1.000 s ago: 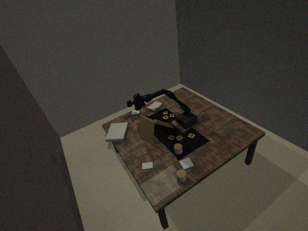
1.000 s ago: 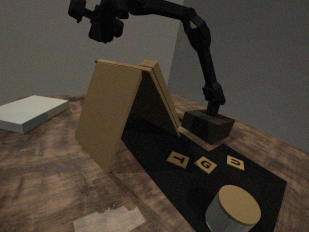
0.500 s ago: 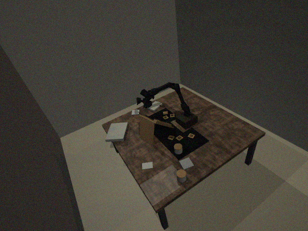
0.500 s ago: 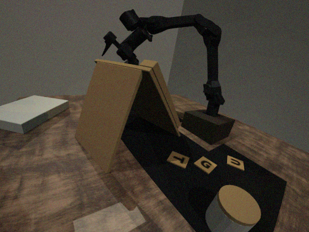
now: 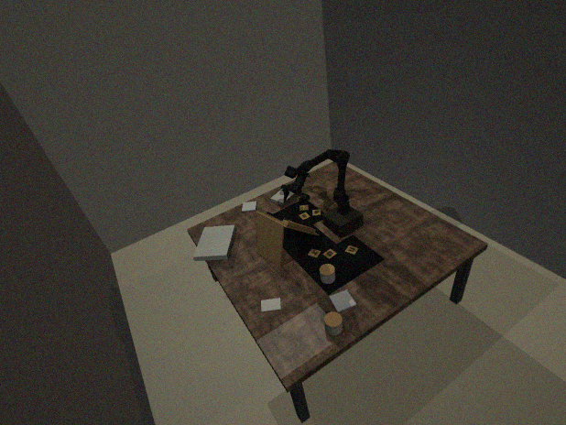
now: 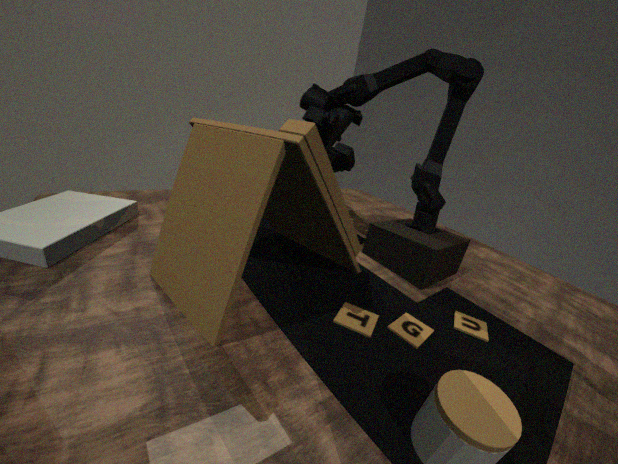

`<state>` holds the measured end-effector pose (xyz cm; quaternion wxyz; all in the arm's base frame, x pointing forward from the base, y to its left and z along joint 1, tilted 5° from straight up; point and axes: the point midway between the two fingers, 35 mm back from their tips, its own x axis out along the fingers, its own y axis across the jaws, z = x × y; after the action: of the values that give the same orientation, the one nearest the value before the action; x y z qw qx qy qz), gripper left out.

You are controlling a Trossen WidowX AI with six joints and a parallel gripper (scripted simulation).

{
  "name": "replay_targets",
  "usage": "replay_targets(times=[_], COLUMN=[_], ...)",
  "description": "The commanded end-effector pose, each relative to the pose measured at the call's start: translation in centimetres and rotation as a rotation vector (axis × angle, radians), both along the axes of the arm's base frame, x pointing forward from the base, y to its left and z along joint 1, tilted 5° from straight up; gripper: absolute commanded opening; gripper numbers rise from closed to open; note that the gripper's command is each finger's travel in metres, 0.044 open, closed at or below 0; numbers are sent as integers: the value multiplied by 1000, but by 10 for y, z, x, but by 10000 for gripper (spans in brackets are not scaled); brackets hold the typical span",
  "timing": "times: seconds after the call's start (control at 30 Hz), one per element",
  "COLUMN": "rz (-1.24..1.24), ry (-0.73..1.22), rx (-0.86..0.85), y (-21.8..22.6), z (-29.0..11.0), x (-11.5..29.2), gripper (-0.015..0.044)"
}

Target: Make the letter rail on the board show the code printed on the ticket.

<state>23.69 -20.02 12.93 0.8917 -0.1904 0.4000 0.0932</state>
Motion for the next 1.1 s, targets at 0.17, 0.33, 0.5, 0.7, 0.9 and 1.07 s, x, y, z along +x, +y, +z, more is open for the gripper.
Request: replay_targets(times=[0.17, 0.33, 0.5, 0.7, 0.9, 1.07], rz=[-80, -80, -80, 189, 659, 1049], ry=[-67, -67, -67, -67, -104, -175], rx=[204, 204, 204, 19, -293, -552], y=[26, 26, 26, 27, 36, 50], z=[-6, -6, -6, 20, 66, 105], x=[-15, -15, -15, -8, 2, 5], gripper=[440, 440, 440, 440, 440, 440])
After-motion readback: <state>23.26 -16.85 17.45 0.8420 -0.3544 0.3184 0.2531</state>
